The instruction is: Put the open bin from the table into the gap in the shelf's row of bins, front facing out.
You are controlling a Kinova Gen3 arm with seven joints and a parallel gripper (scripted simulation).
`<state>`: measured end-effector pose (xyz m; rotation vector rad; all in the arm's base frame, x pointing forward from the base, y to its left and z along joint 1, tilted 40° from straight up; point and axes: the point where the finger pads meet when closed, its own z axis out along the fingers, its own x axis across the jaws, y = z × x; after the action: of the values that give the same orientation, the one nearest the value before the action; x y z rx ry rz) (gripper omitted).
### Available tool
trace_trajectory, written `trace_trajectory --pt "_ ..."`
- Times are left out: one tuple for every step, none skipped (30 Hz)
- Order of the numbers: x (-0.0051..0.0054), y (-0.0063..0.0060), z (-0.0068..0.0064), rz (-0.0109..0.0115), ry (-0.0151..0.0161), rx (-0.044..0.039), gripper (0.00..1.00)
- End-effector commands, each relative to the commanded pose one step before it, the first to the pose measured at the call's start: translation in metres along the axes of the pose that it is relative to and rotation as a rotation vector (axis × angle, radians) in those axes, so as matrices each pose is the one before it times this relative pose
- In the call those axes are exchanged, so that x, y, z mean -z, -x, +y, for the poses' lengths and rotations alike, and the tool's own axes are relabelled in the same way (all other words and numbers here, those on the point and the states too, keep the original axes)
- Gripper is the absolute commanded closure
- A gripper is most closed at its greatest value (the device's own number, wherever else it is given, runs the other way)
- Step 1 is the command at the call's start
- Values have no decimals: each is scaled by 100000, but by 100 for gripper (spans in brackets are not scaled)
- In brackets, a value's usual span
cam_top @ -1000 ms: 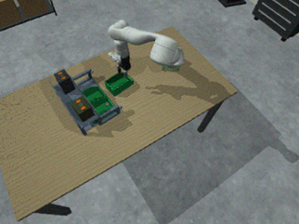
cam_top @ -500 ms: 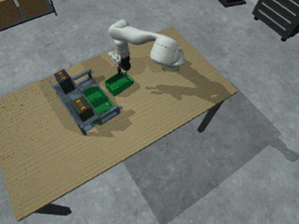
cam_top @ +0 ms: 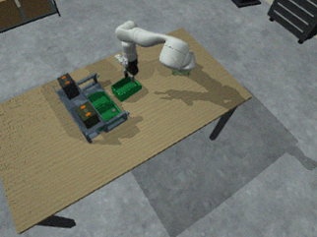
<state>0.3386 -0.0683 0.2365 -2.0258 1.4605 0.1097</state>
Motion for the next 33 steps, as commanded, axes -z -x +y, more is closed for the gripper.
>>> trace_trajectory --pt "218 67 -112 -213 -1232 -1924 0" --pt "5 -7 -7 18 -7 15 0" --pt "5 20 -24 -71 -171 -259 0" --pt "5 19 -24 -67 -165 -249 0" --pt "11 -14 -15 34 -13 30 0" --pt "9 -11 -12 28 -11 24 0" --pt "0 24 -17 -79 -153 -252 0" --pt "1 23 -17 -74 -148 -240 0" --pt "7 14 -24 -53 -149 -215 0" --pt "12 -15 -16 38 -15 33 0" --pt "7 13 -24 -50 -144 -205 0" --pt "4 16 -19 -56 -134 -204 0" --pt "6 13 -21 -47 -131 -189 0" --pt "0 0 0 0 0 0 0" --pt "0 0 0 0 0 0 0" --pt "19 -25 -27 62 -25 55 0" --pt "4 14 -18 -50 -123 -185 0" --pt "-1 20 -10 -63 -112 -190 0" --pt "2 16 -13 -53 -110 -174 0" --pt "6 9 -19 -36 -110 -154 0" --pt "8 6 -21 -27 -107 -140 0" --pt "8 5 -20 -25 -102 -132 0" --pt "7 6 -18 -26 -96 -126 0" --pt "6 6 -17 -26 -90 -121 0" --pt "5 6 -16 -25 -85 -114 0" --pt "5 5 -15 -23 -80 -107 0" --pt "5 5 -14 -21 -76 -101 0" --pt "5 5 -13 -20 -71 -94 0" --pt "4 4 -13 -18 -66 -88 0" --pt "4 4 -12 -17 -62 -82 0" --pt "0 0 0 0 0 0 0" --pt "0 0 0 0 0 0 0" --pt "10 -13 -14 32 -13 29 0"
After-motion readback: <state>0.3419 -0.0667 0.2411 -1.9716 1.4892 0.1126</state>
